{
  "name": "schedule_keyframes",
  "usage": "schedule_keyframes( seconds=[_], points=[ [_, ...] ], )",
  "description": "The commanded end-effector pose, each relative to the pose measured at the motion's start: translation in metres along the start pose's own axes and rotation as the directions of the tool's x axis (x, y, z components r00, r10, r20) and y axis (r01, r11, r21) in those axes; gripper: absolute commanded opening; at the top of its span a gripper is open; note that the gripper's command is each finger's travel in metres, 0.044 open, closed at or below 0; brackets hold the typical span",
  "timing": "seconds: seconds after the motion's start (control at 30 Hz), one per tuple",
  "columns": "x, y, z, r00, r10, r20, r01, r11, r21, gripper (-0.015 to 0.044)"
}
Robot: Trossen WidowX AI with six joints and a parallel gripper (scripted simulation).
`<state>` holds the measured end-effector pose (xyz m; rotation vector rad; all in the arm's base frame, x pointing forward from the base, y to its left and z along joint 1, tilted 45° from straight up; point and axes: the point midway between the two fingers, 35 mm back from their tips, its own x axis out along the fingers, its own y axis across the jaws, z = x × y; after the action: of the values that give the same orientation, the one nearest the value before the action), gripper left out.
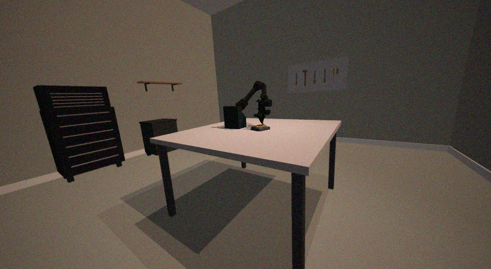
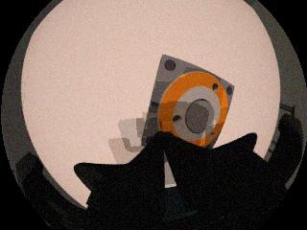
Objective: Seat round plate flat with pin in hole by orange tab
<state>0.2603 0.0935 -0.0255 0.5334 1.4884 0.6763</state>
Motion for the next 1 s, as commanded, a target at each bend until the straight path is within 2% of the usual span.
schedule_keyframes(
  seconds=[0.0, 0.73, 0.97],
  points=[
    [0.0, 0.001, 0.006, 1.0, 0.002, 0.003, -0.002, 1.0, 0.0, 0.0],
    [-0.001, 0.0, 0.018, 1.0, 0.002, 0.003, -0.002, 1.0, 0.0, 0.0],
    [-0.034, -0.001, 0.017, 1.0, -0.001, 0.003, 0.001, 1.0, 0.0, 0.0]
  ],
)
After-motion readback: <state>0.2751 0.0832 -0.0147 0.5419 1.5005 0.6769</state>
